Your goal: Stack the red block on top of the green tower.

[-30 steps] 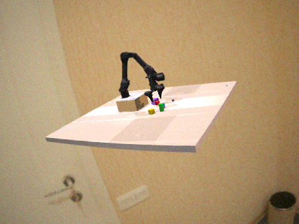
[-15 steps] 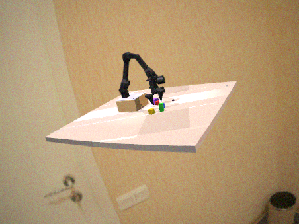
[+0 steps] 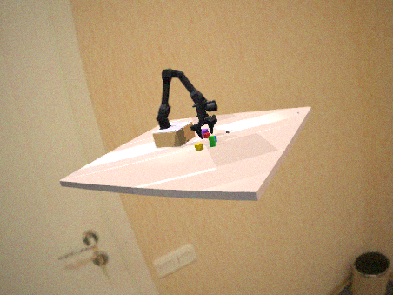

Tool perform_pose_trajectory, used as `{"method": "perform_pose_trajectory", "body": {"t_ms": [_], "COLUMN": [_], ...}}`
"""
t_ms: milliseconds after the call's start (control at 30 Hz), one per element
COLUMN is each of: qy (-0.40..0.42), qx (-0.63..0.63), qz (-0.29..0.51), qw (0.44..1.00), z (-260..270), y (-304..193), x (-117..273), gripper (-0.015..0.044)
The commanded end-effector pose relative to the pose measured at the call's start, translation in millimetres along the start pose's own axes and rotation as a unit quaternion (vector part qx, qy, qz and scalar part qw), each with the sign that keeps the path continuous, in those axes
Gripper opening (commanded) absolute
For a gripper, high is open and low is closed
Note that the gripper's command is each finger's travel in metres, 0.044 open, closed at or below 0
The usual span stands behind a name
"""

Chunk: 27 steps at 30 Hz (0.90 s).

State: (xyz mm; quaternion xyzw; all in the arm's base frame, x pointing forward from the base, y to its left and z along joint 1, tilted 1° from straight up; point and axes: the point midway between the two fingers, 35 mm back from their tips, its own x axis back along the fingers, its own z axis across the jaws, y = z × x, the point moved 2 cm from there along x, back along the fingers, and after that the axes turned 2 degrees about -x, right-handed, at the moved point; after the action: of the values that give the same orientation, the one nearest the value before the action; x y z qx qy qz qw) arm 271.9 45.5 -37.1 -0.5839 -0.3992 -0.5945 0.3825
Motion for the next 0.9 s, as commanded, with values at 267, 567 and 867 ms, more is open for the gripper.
{"method": "perform_pose_trajectory", "body": {"t_ms": [267,567,867], "qy": [-0.001,-0.001,-0.001], "qx": [0.002,0.002,0.002], "qz": [-0.002,-0.002,-0.002], "qw": [1.000,1.000,1.000], "z": [-0.3,-0.3,-0.3], "y": [0.6,0.6,0.6], "x": [0.0,0.0,0.0], "gripper": [0.0217,0.0157,0.0097]}}
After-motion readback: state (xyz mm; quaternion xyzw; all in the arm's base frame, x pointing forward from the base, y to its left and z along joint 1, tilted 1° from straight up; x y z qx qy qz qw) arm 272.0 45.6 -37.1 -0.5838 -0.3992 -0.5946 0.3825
